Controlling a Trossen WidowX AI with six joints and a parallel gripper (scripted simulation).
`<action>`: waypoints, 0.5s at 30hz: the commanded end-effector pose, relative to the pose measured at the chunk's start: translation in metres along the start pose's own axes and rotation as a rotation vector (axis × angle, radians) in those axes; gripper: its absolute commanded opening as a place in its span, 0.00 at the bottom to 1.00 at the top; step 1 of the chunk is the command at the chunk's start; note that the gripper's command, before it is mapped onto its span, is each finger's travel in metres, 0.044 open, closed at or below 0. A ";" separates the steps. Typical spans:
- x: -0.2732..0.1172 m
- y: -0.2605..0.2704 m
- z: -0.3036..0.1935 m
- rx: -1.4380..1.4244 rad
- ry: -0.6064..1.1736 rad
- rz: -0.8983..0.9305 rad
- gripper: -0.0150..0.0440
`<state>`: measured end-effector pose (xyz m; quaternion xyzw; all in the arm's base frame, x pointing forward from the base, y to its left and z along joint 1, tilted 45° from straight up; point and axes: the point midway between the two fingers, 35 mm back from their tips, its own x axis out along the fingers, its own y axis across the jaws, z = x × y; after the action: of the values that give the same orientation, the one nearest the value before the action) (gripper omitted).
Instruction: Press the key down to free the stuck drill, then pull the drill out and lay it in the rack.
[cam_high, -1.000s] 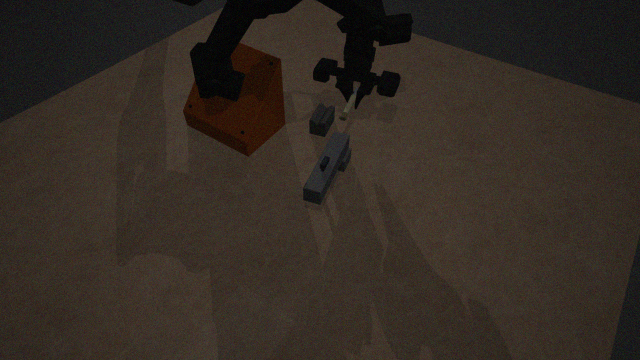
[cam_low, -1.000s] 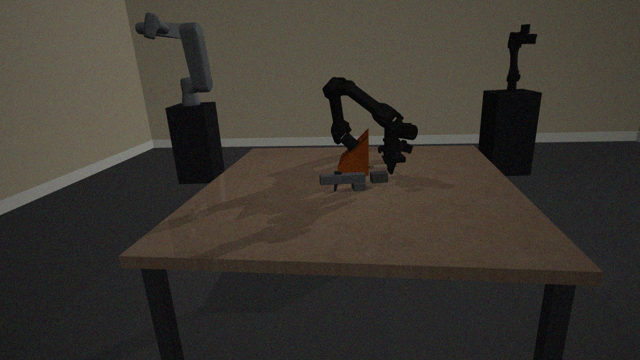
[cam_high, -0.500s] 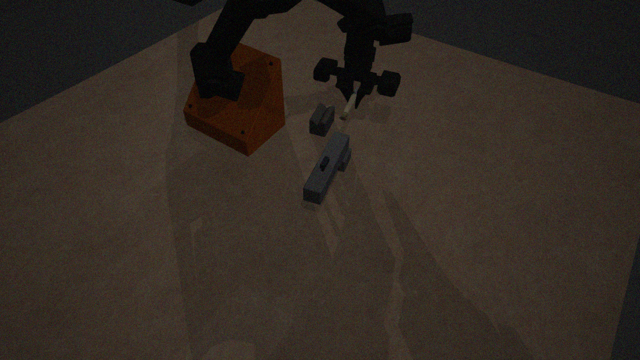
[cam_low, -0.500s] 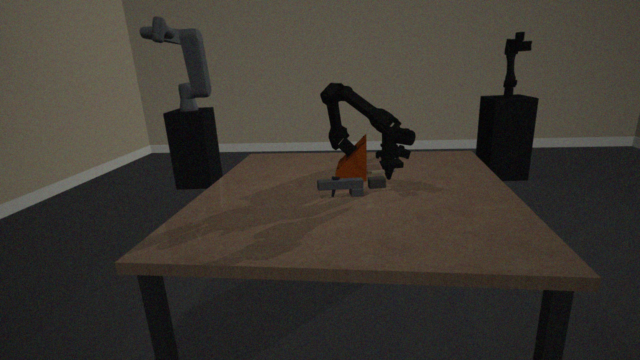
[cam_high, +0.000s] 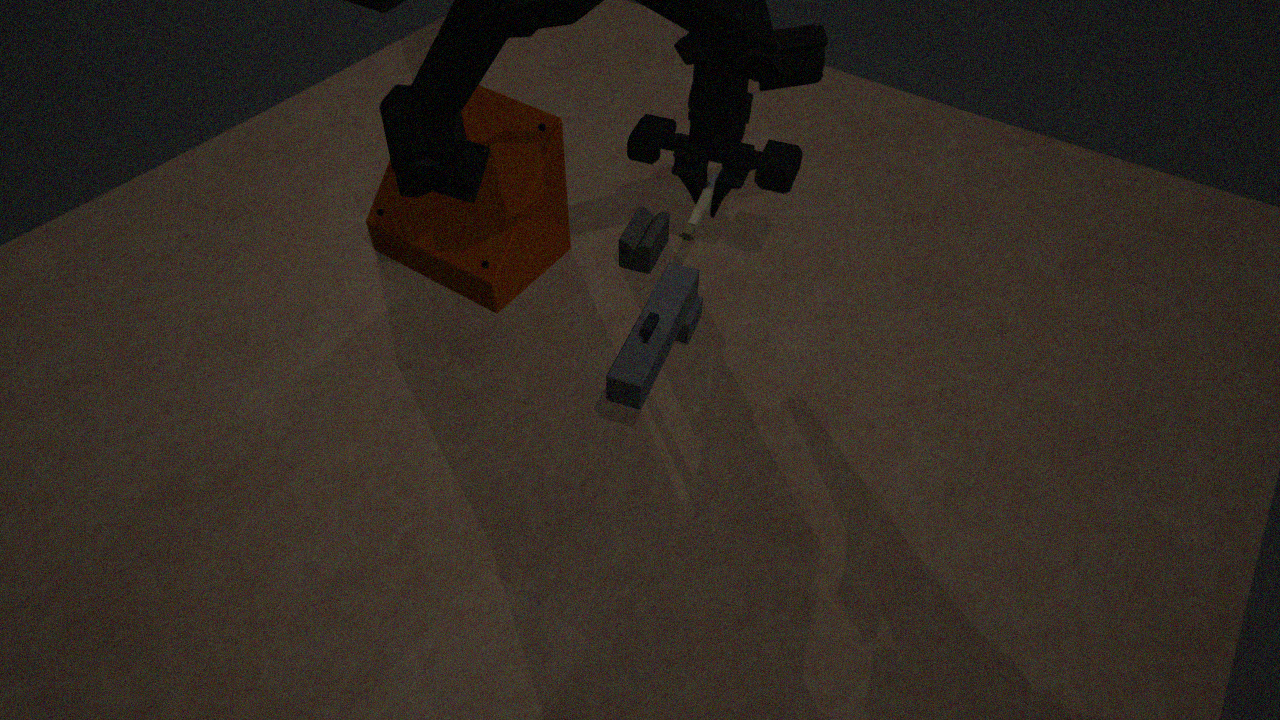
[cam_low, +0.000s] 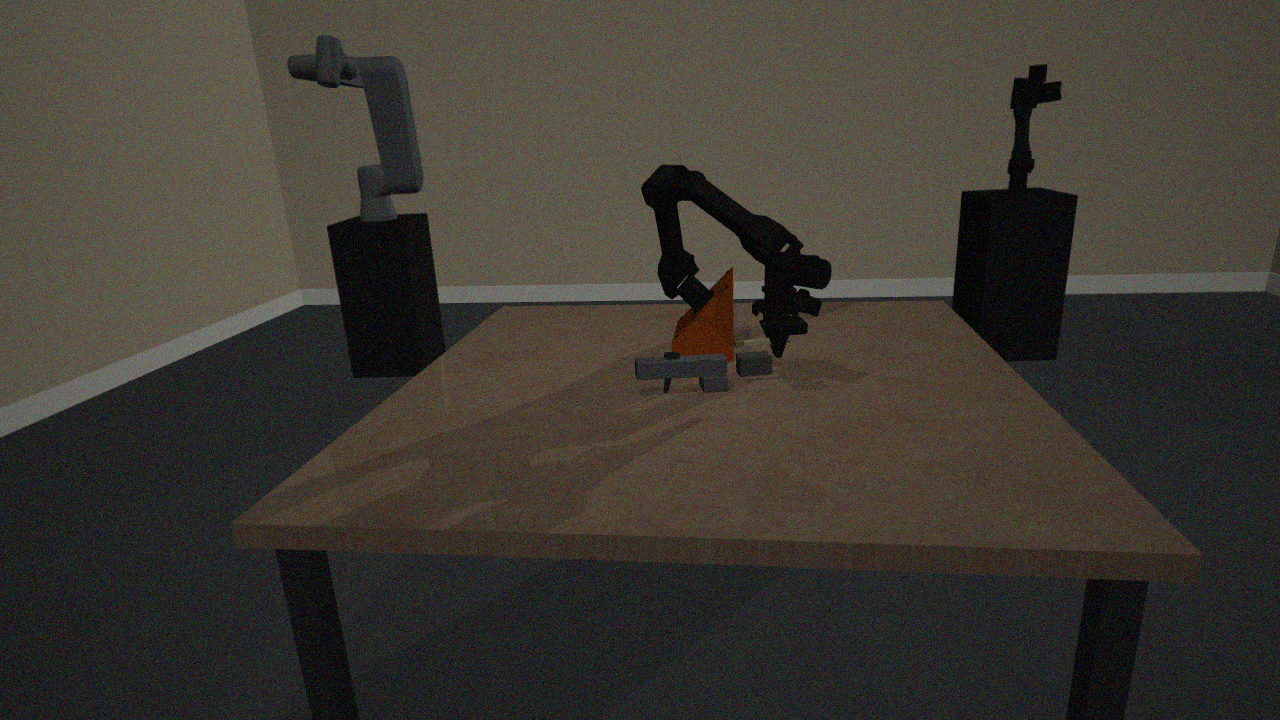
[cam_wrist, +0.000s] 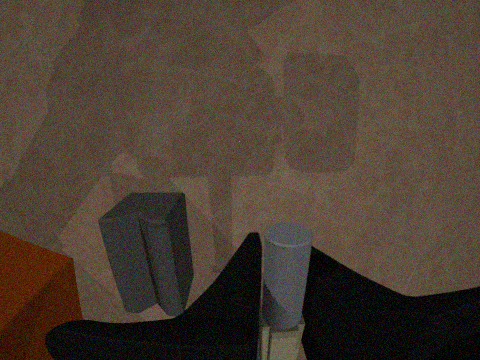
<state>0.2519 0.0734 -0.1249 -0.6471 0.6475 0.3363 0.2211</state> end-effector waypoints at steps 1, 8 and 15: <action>-0.002 -0.002 0.001 0.005 -0.005 -0.004 0.25; -0.003 -0.002 0.002 0.005 -0.005 -0.004 0.25; -0.001 0.011 0.004 0.005 -0.005 -0.004 0.25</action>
<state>0.2476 0.0753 -0.1256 -0.6464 0.6473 0.3352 0.2252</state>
